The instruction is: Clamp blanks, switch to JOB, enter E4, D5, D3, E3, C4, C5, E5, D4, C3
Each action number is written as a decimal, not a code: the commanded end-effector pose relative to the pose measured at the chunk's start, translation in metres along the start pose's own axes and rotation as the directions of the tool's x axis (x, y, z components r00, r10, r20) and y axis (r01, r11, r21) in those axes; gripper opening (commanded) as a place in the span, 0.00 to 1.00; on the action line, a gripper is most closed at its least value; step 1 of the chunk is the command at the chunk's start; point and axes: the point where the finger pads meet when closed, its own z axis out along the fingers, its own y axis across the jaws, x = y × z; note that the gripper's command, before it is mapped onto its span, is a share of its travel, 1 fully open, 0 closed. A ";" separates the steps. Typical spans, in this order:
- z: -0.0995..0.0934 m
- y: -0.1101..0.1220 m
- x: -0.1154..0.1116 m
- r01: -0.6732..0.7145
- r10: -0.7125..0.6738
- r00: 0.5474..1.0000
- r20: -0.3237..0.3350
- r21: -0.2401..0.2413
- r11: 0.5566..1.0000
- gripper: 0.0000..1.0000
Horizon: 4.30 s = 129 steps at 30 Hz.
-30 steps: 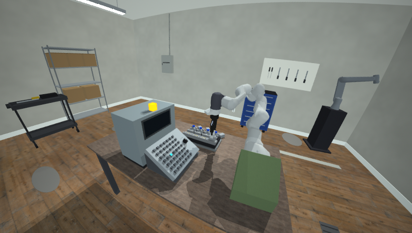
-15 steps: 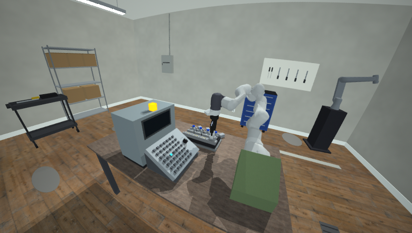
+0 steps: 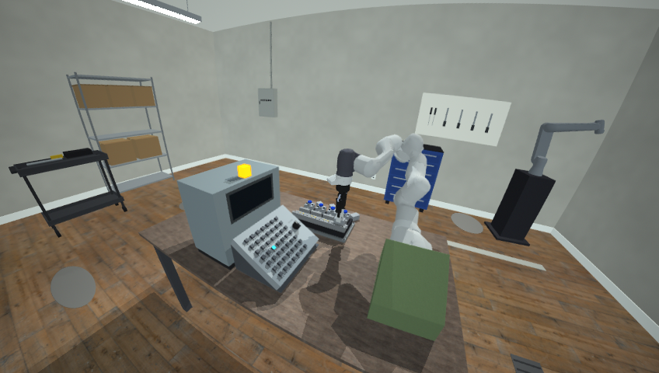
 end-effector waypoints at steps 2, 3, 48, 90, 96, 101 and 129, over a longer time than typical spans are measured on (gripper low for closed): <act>0.001 -0.001 0.001 -0.003 0.003 1.000 -0.004 0.001 1.000 0.00; 0.001 -0.001 0.001 -0.003 0.003 1.000 -0.004 0.001 1.000 0.00; 0.001 -0.001 0.001 -0.003 0.003 1.000 -0.004 0.001 1.000 0.40; -0.091 -0.001 0.000 -0.003 0.003 1.000 -0.004 0.001 1.000 0.40; -0.111 -0.001 0.000 -0.003 0.003 1.000 -0.004 0.001 1.000 0.40; -0.118 -0.001 0.000 -0.003 0.003 1.000 -0.004 0.001 1.000 0.40; -0.123 -0.001 0.000 -0.003 0.003 1.000 -0.004 0.001 1.000 0.00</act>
